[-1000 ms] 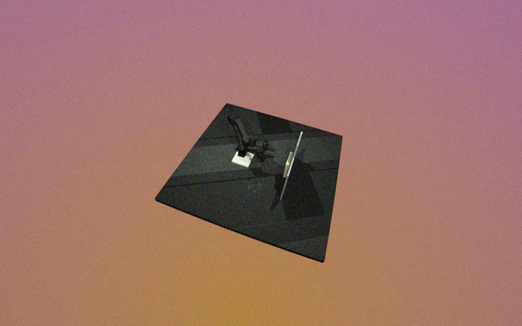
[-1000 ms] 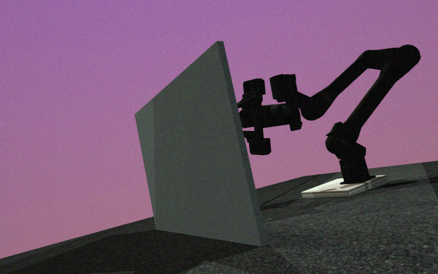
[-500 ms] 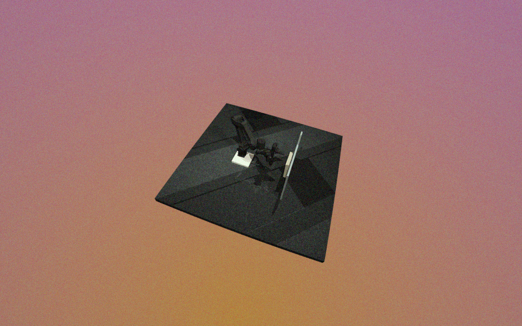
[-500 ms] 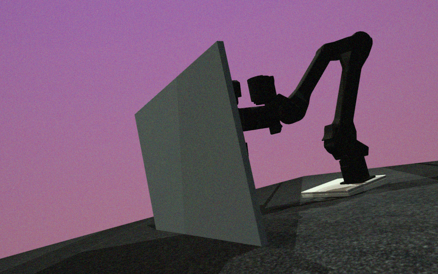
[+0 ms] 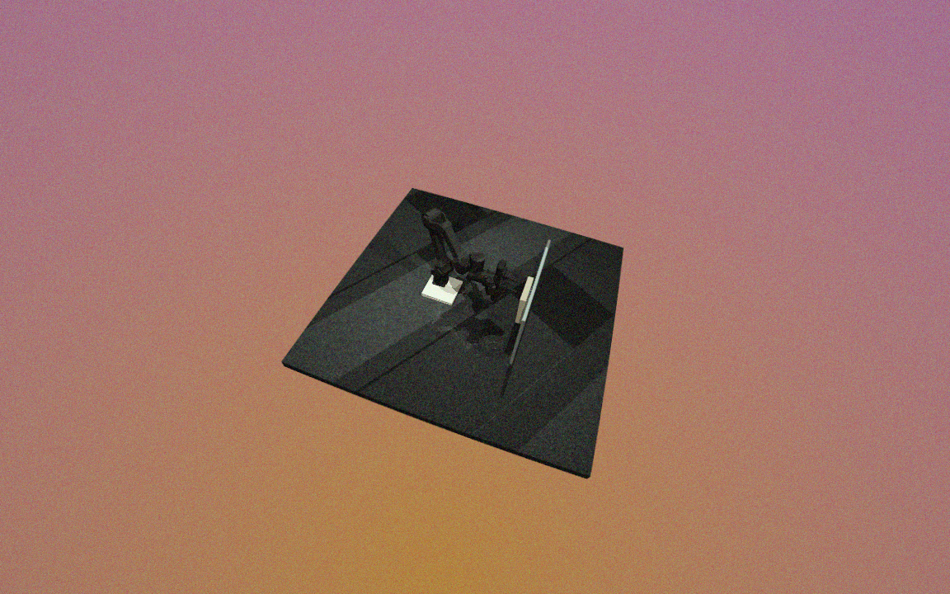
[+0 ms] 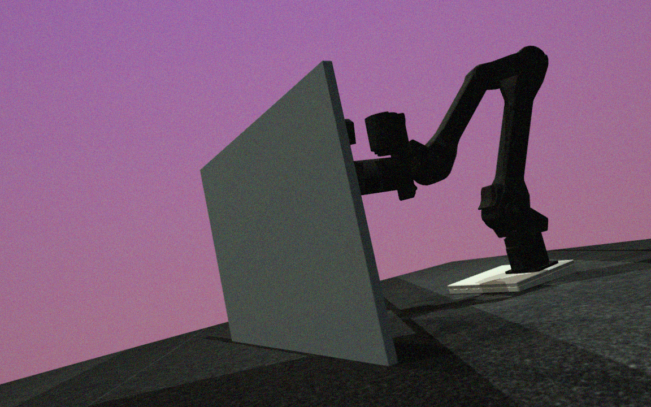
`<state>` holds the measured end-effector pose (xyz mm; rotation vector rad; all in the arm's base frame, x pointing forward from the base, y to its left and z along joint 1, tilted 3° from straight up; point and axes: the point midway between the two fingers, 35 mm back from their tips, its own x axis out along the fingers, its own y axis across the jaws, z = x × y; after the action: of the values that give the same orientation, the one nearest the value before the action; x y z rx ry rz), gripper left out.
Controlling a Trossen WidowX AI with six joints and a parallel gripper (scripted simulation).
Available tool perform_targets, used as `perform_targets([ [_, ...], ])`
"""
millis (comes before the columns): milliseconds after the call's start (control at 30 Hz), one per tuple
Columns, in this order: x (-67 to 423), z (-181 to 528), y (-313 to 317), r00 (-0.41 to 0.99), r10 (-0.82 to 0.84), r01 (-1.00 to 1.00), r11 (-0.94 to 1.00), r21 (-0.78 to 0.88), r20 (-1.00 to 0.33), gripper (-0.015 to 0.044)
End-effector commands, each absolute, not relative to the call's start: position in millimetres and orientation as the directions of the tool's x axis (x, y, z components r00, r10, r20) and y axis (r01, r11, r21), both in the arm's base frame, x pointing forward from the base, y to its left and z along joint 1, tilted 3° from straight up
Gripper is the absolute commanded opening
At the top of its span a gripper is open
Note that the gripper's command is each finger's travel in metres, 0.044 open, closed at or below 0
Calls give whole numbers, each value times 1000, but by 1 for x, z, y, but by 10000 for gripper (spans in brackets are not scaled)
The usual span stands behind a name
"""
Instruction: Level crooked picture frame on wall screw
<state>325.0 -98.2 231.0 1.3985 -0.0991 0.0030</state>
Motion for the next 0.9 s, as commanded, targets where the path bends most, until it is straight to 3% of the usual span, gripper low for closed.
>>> perform_targets([
  [0, 326, 230, -99, 996, -59, -56, 175, 983, 68, 260],
  [867, 361, 233, -101, 996, -59, -59, 175, 983, 71, 260],
])
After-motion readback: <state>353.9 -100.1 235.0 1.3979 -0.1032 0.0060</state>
